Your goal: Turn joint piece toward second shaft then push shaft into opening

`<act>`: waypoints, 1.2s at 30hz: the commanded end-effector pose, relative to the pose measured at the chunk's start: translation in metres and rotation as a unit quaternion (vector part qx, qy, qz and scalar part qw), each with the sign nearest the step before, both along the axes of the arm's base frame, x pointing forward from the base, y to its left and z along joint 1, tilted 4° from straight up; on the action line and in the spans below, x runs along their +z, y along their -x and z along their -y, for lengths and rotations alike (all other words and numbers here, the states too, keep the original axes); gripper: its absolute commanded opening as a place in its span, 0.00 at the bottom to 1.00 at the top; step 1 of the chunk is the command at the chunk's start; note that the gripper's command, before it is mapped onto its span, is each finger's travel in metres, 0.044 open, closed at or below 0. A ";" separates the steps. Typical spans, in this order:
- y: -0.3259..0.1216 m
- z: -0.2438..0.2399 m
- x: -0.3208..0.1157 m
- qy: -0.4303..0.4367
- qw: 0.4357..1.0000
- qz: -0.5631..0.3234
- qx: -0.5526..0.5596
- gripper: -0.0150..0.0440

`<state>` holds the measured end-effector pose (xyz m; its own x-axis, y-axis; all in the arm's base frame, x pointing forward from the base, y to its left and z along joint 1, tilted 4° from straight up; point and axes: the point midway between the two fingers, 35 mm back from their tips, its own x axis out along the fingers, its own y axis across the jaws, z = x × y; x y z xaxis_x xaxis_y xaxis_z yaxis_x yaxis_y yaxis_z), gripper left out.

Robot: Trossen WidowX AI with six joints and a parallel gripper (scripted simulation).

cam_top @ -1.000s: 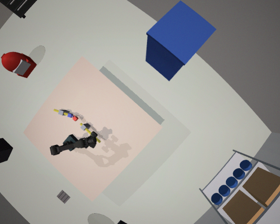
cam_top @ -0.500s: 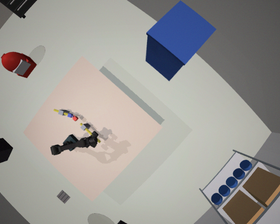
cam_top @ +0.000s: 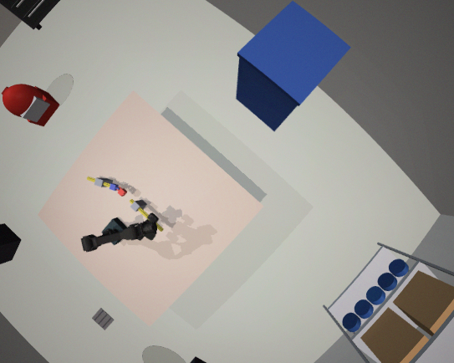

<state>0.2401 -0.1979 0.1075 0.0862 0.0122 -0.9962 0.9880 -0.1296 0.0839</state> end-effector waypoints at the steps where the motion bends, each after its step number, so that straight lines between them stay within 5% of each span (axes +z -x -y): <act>1: 0.000 0.000 0.004 0.000 1.000 0.000 0.011 0.34; 16: -0.001 0.002 0.036 0.024 0.965 0.005 0.261 1.00; 36: 0.004 0.002 0.077 0.051 0.822 0.009 0.568 1.00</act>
